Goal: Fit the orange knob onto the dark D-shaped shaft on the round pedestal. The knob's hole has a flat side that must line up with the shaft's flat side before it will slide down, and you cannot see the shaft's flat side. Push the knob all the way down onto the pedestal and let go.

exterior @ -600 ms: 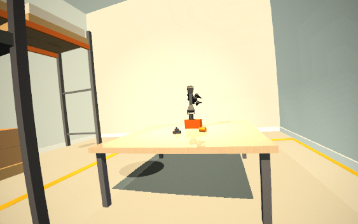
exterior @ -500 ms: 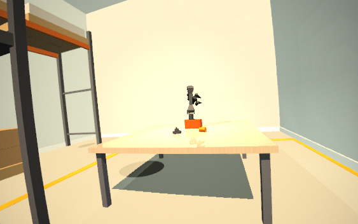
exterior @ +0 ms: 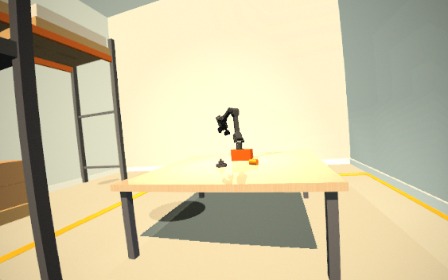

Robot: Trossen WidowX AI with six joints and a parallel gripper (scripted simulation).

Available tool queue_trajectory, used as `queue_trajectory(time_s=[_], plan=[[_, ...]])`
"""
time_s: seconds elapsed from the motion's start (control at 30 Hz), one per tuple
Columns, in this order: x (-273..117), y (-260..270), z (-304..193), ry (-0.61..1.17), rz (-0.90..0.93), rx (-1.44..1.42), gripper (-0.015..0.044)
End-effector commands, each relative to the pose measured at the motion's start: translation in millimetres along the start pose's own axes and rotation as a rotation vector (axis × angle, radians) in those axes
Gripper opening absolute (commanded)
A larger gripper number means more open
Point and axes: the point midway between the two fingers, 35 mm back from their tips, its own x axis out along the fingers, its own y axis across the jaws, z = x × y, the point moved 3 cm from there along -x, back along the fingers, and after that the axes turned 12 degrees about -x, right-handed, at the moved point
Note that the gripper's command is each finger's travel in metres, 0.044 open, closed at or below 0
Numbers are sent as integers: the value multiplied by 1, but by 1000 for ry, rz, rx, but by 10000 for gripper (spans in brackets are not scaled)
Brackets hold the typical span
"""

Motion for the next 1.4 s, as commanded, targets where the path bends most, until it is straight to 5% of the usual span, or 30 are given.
queue_trajectory(time_s=[0.0,0.37,0.7,1.03,1.37], plan=[[-46,-7,53,-169,-68,-53,440],[-201,18,169,-619,-206,-242,440],[-359,85,213,-1006,-286,-397,440],[-494,198,201,-1322,-320,-692,440],[-588,329,126,-1555,-365,-1019,440]])
